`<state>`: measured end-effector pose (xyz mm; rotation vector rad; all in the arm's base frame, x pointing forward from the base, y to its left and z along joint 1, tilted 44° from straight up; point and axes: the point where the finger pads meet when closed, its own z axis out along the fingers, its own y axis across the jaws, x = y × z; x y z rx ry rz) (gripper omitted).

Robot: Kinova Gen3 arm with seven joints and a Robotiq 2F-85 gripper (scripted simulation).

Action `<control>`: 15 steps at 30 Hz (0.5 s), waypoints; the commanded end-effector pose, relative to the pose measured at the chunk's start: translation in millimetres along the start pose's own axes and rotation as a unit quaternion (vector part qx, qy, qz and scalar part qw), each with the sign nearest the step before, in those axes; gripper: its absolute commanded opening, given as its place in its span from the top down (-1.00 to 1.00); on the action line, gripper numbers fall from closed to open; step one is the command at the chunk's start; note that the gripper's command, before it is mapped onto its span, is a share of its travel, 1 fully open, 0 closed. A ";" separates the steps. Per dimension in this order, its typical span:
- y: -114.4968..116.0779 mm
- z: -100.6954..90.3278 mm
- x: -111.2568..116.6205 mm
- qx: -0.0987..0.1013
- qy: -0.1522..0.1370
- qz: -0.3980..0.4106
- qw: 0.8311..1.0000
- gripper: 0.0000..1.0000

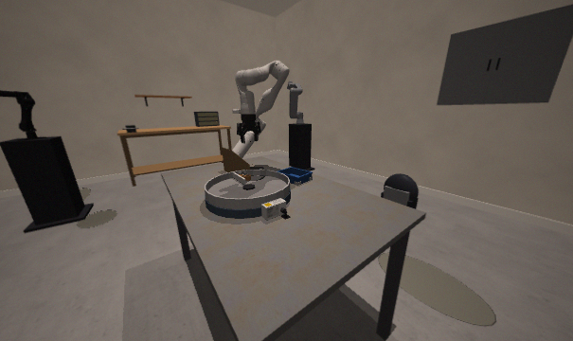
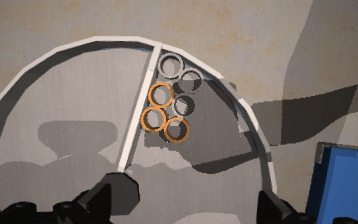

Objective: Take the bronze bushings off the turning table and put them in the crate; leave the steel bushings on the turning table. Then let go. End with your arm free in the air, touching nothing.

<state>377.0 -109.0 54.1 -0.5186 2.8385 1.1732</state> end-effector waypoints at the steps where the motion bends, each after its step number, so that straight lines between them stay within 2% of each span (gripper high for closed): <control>1: -0.3 -0.8 -0.1 0.001 -0.001 0.000 1.000 -1.00; 7: -0.3 -0.8 -0.1 0.001 -0.001 0.000 1.000 -1.00; 12: -10.1 33.7 1.8 0.001 0.000 0.000 1.000 -1.00; 15: -10.1 33.7 1.8 0.001 0.000 0.000 1.000 -1.00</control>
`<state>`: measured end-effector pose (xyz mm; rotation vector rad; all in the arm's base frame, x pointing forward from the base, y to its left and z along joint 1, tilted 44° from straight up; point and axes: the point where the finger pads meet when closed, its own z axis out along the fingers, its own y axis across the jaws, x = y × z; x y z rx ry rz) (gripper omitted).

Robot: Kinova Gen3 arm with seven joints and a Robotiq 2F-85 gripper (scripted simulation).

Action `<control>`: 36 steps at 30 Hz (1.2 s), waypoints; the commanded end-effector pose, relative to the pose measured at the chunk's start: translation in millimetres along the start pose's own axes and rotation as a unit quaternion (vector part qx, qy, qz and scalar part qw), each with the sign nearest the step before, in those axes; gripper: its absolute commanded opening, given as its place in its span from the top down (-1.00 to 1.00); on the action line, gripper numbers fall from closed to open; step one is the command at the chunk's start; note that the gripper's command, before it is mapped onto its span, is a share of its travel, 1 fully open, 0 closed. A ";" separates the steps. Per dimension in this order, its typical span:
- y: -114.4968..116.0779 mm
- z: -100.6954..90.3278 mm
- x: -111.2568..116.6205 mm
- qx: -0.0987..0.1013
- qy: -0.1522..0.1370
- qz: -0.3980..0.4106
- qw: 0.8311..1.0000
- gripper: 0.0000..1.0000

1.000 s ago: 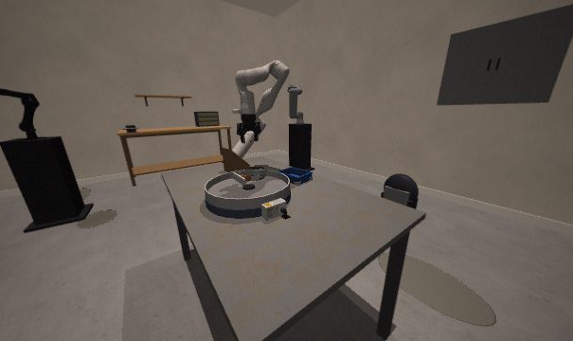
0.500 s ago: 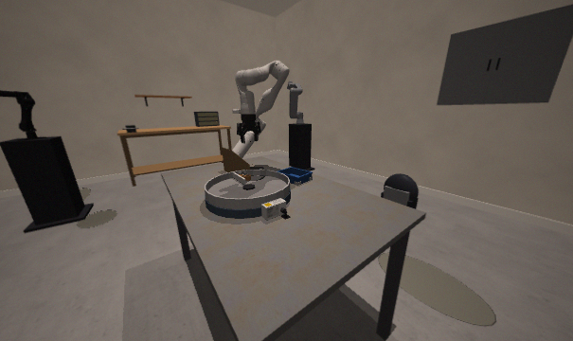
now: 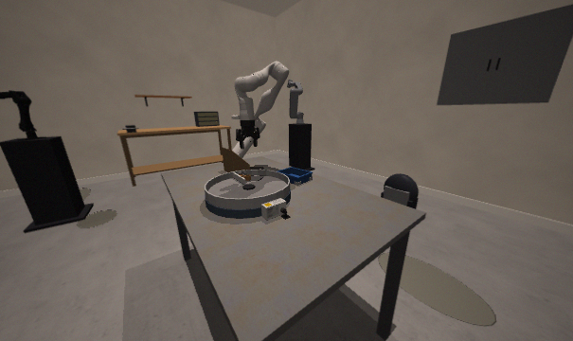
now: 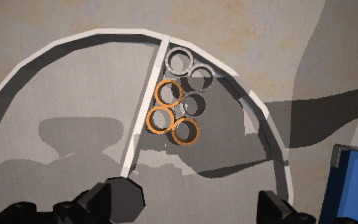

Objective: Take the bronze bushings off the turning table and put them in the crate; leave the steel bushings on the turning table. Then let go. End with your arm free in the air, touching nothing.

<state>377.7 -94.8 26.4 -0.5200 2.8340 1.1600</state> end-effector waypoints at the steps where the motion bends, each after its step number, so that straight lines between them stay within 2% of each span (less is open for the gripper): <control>1: -0.3 4.1 2.5 -0.004 0.003 0.003 1.000 -1.00; 9: -0.3 4.1 2.5 -0.004 0.003 0.003 1.000 -1.00; 14: -9.8 38.6 4.6 -0.004 0.003 0.003 1.000 -1.00; 36: -9.7 38.3 4.5 -0.003 0.003 0.003 1.000 -1.00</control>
